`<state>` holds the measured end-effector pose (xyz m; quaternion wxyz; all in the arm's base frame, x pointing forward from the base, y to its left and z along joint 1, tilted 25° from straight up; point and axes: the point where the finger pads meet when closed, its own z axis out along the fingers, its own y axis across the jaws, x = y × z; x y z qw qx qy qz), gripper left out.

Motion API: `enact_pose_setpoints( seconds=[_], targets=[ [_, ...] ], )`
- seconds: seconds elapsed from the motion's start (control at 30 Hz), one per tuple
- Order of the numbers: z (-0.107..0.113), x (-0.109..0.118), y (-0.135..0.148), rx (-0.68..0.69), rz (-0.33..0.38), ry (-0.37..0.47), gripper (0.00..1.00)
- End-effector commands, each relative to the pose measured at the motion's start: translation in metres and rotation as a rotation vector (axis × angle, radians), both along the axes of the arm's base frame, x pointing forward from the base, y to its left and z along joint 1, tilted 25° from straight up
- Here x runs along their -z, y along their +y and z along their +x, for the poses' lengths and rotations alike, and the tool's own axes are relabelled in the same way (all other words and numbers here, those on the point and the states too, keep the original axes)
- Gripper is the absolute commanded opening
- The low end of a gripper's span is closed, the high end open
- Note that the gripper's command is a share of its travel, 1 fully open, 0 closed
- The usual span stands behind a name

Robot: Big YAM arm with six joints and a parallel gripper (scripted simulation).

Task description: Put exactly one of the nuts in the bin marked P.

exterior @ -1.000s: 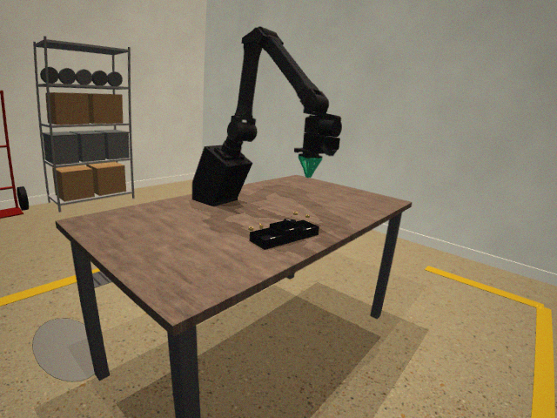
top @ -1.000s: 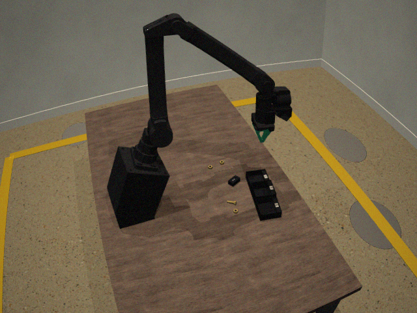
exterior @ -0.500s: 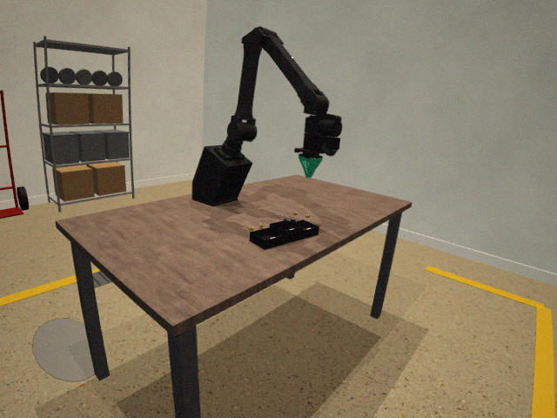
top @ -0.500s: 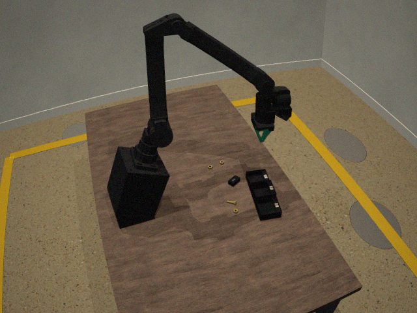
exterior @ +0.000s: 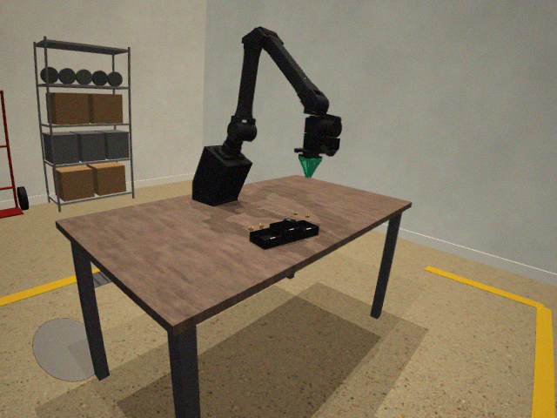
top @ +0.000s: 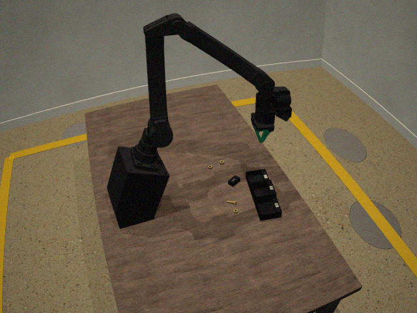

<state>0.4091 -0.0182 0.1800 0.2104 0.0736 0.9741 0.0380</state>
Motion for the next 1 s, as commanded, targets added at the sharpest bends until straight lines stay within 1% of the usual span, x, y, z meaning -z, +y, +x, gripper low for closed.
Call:
enact_pose_setpoints(
  seconds=[0.0,0.3,0.33,0.37,0.43,0.5,0.93,0.97],
  targets=[
    [0.020,-0.025,-0.006,-0.003,-0.009,-0.043,0.09],
    [0.020,-0.026,-0.006,-0.004,-0.009,-0.042,0.09],
    [0.009,0.002,0.008,-0.066,-0.031,-0.017,0.30],
    [0.007,0.007,0.014,-0.112,-0.052,-0.019,0.30],
    [0.007,0.007,0.014,-0.112,-0.052,-0.019,0.30],
    [0.004,0.019,0.027,-0.202,-0.093,-0.023,0.30],
    [-0.015,0.094,0.105,-0.583,-0.276,-0.045,0.30],
    [-0.015,0.094,0.105,-0.583,-0.276,-0.045,0.30]
  ],
)
